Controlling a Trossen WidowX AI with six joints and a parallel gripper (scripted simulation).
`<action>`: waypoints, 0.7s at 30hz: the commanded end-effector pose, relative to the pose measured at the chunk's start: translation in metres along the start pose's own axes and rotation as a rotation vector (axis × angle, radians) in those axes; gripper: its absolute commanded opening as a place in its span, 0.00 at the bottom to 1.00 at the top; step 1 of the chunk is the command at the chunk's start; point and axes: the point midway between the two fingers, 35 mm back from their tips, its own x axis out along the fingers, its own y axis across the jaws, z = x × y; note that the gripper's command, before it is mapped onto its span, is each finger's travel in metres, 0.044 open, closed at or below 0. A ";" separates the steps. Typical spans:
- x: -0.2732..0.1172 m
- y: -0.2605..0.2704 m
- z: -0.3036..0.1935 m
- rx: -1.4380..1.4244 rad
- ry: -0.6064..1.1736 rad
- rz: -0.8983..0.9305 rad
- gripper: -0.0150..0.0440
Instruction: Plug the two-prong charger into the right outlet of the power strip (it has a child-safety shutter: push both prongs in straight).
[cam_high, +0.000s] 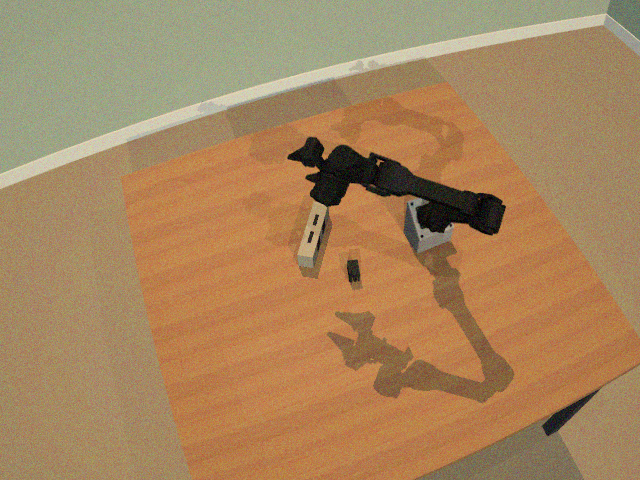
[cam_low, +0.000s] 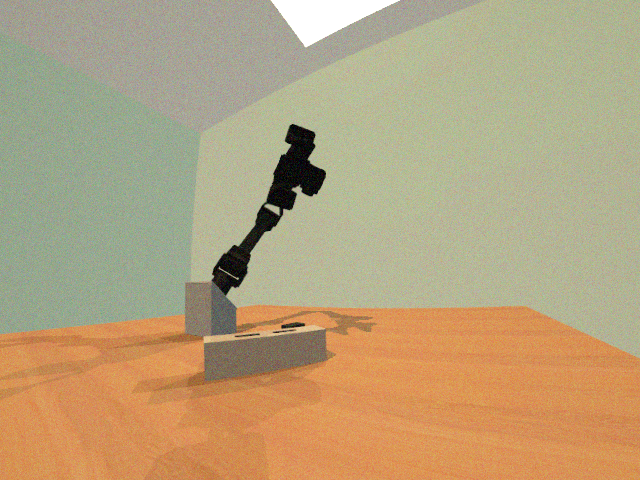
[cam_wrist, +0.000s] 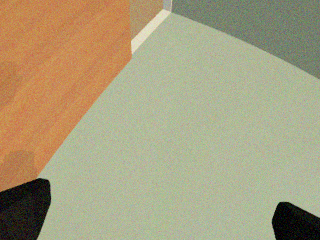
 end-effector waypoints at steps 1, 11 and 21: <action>0.016 0.042 0.018 -0.055 -0.061 0.156 1.00; 0.027 0.133 0.053 -0.173 -0.207 0.496 1.00; 0.011 0.221 0.077 -0.259 -0.345 0.838 1.00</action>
